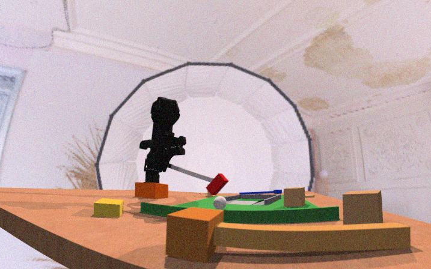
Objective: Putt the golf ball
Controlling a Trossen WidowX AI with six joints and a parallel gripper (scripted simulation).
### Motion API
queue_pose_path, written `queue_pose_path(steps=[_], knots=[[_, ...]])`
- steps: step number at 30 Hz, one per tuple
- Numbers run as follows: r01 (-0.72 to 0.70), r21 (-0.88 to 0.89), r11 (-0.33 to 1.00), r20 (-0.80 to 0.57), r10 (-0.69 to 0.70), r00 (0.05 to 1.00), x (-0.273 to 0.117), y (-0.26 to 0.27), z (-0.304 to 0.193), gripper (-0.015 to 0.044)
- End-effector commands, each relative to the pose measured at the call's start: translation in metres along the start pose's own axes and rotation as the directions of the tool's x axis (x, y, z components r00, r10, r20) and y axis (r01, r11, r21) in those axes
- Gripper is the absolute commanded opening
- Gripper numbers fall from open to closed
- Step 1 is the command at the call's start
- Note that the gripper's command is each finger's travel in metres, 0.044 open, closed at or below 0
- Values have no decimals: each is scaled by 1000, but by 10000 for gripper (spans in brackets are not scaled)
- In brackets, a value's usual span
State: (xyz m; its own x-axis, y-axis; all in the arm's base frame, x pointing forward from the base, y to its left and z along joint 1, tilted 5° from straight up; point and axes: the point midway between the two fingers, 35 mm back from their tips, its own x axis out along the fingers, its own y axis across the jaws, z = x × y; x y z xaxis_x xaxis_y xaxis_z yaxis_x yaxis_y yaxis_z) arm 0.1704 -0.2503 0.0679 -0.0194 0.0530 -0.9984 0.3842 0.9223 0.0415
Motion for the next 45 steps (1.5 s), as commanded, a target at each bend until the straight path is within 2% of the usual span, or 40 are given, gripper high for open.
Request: queue_pose_path(steps=[1, 24, 35, 45], knots=[[3, 8, 1000, -2, -3, 1000, 17, 0, -1, 0], [3, 8, 1000, -2, -3, 1000, 46, 0, -1, 0], [-2, 1, 1000, -4, 2, 1000, 44, 0, -1, 0], [5, 8, 1000, -2, -5, 1000, 47, -31, -1, 0]])
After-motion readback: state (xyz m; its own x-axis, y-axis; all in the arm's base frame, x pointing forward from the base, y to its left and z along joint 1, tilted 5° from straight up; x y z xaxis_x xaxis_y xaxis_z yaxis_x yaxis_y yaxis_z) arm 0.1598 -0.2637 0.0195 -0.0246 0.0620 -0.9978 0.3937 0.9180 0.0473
